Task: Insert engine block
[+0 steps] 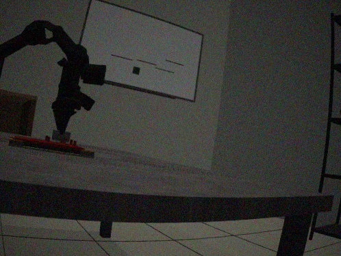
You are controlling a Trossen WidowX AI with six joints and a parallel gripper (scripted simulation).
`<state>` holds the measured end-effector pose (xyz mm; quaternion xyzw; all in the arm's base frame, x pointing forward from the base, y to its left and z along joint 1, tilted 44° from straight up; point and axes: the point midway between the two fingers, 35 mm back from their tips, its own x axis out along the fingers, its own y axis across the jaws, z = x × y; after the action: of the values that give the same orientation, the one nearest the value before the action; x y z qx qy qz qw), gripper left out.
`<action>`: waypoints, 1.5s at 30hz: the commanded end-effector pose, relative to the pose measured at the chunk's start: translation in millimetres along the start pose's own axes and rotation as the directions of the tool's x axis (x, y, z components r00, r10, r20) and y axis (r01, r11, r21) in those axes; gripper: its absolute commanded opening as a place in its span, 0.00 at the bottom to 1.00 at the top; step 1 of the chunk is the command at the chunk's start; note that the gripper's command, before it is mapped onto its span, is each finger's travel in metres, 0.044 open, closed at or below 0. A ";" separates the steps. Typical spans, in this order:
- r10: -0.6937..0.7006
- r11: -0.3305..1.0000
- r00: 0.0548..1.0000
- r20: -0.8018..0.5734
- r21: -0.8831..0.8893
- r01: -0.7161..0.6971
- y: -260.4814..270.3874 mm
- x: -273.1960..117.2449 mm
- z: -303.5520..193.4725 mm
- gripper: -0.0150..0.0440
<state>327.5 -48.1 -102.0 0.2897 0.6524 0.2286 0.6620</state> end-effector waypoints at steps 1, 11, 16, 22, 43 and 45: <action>0.004 1.000 1.000 -0.001 0.003 -0.004 0.4 1.8 -0.3 0.52; 0.004 1.000 1.000 -0.001 0.003 -0.004 0.4 3.2 -0.3 0.52; 0.004 1.000 1.000 -0.001 0.003 -0.004 0.3 3.9 -0.3 0.52; 0.004 1.000 1.000 -0.001 0.003 -0.004 0.3 4.8 -0.3 0.52; 0.004 1.000 1.000 -0.001 0.003 -0.004 0.3 7.7 -0.5 0.52; 0.004 1.000 1.000 -0.001 0.003 -0.004 0.3 8.0 -0.5 0.52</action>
<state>327.6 -43.9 -106.6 0.2898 0.6523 0.2286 0.6619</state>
